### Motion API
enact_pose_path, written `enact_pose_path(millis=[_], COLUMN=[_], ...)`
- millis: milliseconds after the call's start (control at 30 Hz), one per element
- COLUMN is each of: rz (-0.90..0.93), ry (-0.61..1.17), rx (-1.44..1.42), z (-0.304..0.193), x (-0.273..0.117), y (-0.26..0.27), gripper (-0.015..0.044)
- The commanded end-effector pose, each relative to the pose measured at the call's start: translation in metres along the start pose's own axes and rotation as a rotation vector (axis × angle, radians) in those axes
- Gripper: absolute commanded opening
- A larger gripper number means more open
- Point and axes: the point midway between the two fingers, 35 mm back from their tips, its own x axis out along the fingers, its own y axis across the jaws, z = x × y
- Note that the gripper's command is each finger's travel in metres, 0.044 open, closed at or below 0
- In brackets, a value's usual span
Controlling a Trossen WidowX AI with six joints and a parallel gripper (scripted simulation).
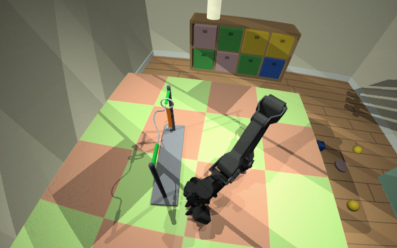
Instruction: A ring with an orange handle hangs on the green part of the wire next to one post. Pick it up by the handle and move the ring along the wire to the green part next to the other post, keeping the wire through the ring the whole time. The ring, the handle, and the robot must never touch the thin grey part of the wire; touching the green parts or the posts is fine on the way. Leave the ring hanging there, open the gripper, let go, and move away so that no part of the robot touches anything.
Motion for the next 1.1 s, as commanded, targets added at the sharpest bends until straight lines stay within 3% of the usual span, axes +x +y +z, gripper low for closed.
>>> enact_pose_path(millis=[0,533,1067], rz=[0.008,0.019,-0.025], ry=[-0.017,-0.169,-0.405], rx=[-0.024,-0.087,-0.129], z=[0.016,0.082,0.116], x=[0.005,0.009,-0.026], y=[-0.011,-0.09,-0.185], gripper=[0.016,0.016,0.016])
